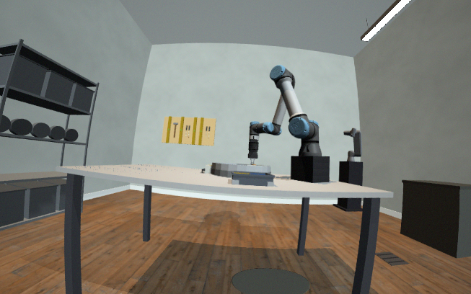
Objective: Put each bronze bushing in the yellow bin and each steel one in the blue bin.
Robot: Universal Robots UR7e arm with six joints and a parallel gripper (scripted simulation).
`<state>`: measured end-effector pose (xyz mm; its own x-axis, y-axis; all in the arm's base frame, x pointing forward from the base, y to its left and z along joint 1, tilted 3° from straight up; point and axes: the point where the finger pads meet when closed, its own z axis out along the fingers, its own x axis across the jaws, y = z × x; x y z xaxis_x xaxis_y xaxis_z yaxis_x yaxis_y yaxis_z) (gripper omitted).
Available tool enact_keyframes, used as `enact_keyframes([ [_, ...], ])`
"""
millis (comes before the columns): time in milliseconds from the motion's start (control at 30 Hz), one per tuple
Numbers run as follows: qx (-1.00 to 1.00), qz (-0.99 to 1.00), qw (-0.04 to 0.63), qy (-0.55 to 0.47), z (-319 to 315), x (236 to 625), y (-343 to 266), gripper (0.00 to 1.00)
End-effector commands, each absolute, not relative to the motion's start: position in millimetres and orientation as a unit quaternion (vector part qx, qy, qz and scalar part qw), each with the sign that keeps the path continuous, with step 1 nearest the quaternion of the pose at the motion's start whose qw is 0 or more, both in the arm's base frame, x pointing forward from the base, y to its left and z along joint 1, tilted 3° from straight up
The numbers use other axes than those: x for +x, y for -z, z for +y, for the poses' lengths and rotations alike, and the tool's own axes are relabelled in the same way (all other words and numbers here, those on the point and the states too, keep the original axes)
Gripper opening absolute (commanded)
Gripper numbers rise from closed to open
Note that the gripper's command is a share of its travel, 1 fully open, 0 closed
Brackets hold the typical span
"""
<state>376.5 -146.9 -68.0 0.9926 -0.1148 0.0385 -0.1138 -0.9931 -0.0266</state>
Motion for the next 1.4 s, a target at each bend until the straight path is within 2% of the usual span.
enact_keyframes([
  [0,-0.998,0.057,0.012,0.021,-147.3,376.7,65.9,0.00],
  [1367,-0.998,0.057,0.012,0.021,-147.5,376.3,55.2,0.00],
])
